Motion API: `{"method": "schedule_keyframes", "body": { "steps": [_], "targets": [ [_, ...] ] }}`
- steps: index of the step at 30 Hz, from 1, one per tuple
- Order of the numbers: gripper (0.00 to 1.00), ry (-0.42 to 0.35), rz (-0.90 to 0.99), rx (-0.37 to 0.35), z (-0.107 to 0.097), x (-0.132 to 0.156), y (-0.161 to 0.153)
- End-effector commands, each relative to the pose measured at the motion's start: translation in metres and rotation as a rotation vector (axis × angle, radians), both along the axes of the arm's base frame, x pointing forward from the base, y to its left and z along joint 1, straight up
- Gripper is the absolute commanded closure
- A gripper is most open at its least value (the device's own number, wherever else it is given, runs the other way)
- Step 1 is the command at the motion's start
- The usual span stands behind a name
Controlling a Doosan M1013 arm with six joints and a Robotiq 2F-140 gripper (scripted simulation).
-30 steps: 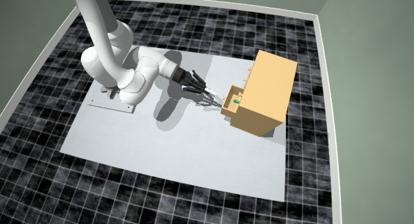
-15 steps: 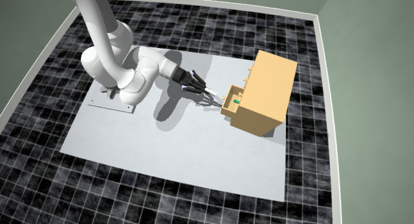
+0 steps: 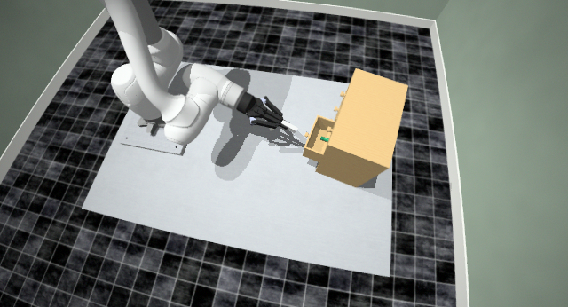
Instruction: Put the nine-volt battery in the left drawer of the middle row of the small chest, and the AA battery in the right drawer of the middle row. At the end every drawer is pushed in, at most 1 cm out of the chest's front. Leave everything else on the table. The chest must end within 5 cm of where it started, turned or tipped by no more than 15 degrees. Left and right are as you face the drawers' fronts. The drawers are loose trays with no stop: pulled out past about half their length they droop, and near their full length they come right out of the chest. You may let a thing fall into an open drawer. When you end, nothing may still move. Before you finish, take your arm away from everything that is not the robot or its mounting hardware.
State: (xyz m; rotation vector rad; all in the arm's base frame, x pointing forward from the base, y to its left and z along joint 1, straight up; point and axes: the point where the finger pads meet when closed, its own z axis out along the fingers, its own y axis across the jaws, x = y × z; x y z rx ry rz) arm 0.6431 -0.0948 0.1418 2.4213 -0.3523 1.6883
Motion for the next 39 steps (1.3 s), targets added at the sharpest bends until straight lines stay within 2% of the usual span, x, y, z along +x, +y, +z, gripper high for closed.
{"method": "schedule_keyframes", "body": {
  "steps": [1, 16, 39],
  "targets": [
    [1.0, 0.0, 0.0, 0.0, 0.0, 0.001, 0.0],
    [1.0, 0.0, 0.0, 0.0, 0.0, 0.012, -0.003],
    [1.0, 0.0, 0.0, 0.0, 0.0, 0.044, -0.013]
  ]
}}
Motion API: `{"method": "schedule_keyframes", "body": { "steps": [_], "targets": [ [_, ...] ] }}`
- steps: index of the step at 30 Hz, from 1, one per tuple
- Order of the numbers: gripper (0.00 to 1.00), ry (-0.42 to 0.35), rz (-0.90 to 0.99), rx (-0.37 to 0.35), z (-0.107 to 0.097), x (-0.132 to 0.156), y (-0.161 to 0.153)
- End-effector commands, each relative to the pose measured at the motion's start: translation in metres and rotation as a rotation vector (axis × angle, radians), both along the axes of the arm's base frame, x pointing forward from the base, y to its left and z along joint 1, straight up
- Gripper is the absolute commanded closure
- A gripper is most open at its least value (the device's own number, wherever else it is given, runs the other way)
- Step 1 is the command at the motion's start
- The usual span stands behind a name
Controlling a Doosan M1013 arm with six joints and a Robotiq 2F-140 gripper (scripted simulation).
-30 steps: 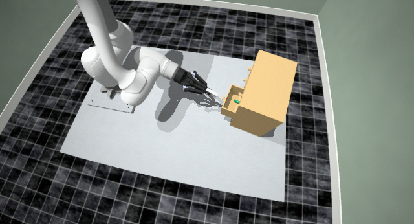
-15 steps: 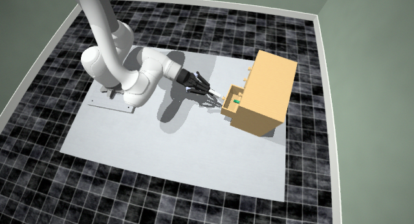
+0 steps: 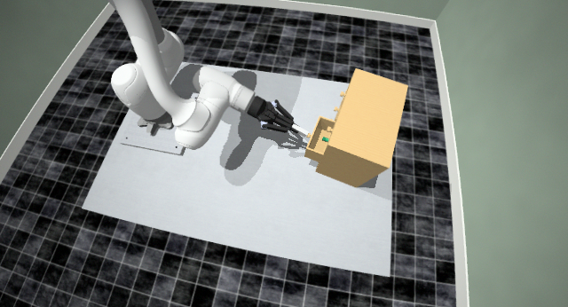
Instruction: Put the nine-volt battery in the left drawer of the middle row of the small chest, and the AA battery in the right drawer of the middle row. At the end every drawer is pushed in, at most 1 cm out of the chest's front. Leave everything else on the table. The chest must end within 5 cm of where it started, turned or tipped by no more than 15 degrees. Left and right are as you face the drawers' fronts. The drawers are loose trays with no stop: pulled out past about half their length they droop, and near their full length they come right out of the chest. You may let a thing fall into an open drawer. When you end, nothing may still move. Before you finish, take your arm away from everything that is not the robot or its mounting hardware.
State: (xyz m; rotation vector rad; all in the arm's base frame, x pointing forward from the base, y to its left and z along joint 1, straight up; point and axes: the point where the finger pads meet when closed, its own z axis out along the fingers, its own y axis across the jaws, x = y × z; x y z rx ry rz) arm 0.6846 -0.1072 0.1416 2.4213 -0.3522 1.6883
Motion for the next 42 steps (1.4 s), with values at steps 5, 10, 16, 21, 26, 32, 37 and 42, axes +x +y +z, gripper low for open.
{"method": "schedule_keyframes", "body": {
  "steps": [5, 10, 16, 21, 26, 32, 37, 42],
  "targets": [
    [1.0, 0.0, 0.0, 0.0, 0.0, 0.011, -0.003],
    [1.0, 0.0, 0.0, 0.0, 0.0, 0.017, -0.005],
    [1.0, 0.0, 0.0, 0.0, 0.0, 0.027, -0.008],
    [1.0, 0.0, 0.0, 0.0, 0.0, 0.035, -0.01],
    [1.0, 0.0, 0.0, 0.0, 0.0, 0.04, -0.012],
    [1.0, 0.0, 0.0, 0.0, 0.0, 0.046, -0.014],
    [1.0, 0.0, 0.0, 0.0, 0.0, 0.051, -0.015],
    [1.0, 0.0, 0.0, 0.0, 0.0, 0.054, -0.016]
  ]
}}
